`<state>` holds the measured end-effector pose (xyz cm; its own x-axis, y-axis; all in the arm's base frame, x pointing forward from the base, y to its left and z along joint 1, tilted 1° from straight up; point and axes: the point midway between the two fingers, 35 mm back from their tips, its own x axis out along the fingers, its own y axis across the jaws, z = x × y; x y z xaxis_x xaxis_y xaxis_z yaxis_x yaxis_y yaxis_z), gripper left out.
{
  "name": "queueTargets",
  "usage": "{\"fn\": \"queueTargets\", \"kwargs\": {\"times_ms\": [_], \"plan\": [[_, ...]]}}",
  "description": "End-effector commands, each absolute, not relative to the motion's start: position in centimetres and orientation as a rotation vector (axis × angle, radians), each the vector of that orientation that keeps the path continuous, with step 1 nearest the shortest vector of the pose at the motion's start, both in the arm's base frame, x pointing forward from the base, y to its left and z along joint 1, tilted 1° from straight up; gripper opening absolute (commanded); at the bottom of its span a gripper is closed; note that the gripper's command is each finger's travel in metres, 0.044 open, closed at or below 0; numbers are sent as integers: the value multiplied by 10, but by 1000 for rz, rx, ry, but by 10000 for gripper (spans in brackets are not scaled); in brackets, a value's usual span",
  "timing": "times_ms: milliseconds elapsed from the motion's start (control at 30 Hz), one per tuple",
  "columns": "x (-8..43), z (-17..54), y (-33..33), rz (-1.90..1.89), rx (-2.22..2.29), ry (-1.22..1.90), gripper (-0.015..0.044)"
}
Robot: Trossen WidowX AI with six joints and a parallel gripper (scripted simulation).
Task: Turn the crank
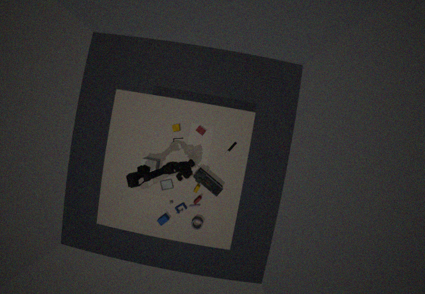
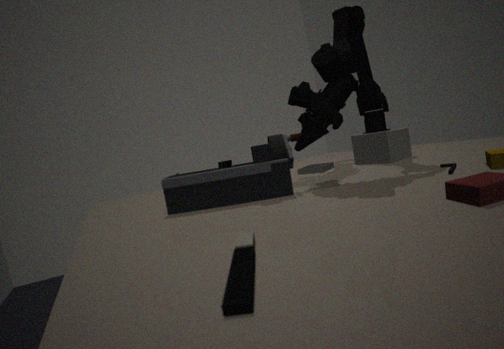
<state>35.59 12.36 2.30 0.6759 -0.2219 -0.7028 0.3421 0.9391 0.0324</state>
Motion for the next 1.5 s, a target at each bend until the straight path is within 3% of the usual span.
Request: {"fn": "queueTargets", "kwargs": {"times_ms": [0, 167, 733, 1467], "plan": [[356, 23, 124, -319, 167, 766, 0], [356, 23, 124, -319, 167, 766, 0], [356, 23, 124, -319, 167, 766, 440], [356, 131, 122, -320, 168, 765, 440]]}}
